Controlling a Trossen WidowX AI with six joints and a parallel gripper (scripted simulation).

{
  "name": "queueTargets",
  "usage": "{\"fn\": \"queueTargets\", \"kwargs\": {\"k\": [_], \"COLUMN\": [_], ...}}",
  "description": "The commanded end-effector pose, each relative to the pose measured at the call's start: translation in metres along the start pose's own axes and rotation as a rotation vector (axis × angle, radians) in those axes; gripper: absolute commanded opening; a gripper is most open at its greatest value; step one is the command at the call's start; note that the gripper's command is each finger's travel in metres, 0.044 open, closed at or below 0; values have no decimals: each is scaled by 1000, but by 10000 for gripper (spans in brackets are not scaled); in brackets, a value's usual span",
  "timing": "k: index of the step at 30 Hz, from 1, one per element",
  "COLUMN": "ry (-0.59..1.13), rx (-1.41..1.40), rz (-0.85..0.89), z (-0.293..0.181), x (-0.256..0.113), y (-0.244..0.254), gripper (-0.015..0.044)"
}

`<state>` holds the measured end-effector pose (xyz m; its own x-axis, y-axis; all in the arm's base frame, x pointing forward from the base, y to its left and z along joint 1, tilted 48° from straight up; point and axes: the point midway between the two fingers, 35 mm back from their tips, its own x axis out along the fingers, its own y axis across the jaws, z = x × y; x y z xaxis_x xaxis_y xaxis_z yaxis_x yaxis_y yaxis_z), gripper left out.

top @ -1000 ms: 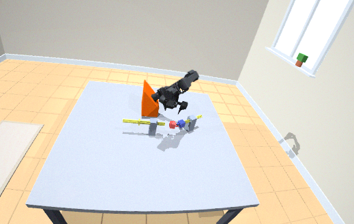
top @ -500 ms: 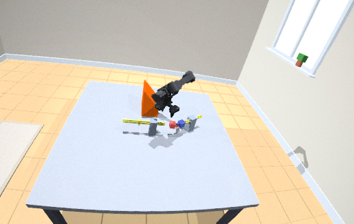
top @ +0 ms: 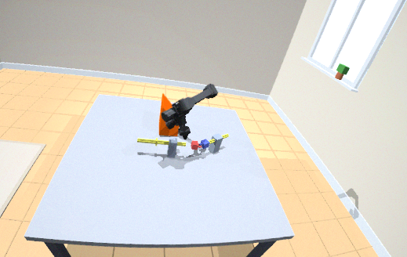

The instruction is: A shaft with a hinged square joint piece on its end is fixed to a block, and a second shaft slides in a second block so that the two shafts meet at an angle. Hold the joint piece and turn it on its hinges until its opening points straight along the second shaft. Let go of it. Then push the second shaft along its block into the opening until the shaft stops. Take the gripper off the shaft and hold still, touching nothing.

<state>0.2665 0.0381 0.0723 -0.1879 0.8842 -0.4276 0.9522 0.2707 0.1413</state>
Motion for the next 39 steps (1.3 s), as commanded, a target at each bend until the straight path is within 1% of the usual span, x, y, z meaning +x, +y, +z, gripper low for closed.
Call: {"fn": "queueTargets", "kwargs": {"k": [1, 14, 26, 39], "ry": [37, 38, -47, -134], "rx": [144, 142, -260, -691], "rz": [14, 15, -1, -58], "z": [9, 13, 64, 123], "x": [4, 4, -15, -35], "y": [-4, -4, -4, -11], "gripper": [440, 440, 440, 440]}}
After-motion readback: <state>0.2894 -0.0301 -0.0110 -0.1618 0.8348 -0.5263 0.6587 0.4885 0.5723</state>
